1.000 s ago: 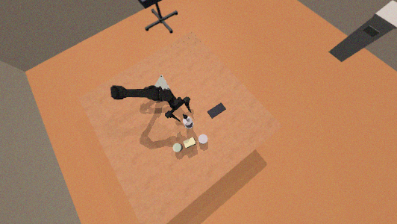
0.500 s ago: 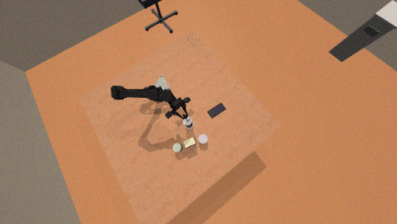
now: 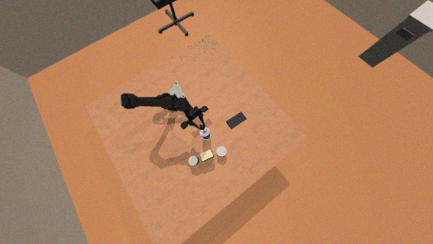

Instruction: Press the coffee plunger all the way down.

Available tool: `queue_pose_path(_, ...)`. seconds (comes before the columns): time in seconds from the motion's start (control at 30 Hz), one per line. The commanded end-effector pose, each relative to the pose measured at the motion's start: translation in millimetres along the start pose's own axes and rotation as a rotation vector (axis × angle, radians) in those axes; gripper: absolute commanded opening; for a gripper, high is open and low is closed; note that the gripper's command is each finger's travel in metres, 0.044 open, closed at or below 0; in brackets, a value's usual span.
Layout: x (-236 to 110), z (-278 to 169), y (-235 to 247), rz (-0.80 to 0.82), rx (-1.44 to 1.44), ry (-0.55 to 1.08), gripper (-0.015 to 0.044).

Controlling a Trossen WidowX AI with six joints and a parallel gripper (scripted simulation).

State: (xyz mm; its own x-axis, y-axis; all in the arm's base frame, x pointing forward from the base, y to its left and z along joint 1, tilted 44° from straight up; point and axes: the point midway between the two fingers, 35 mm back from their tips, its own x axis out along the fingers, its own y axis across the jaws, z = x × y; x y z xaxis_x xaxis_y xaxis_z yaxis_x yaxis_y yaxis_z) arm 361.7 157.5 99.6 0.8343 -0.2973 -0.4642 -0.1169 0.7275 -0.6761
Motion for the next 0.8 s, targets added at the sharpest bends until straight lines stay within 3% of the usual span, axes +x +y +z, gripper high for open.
queue_pose_path(0.0,6,-9,1,0.003,-0.004,0.01,0.0115)
queue_pose_path(0.77,29,-40,3,0.004,-0.004,0.012,0.0115)
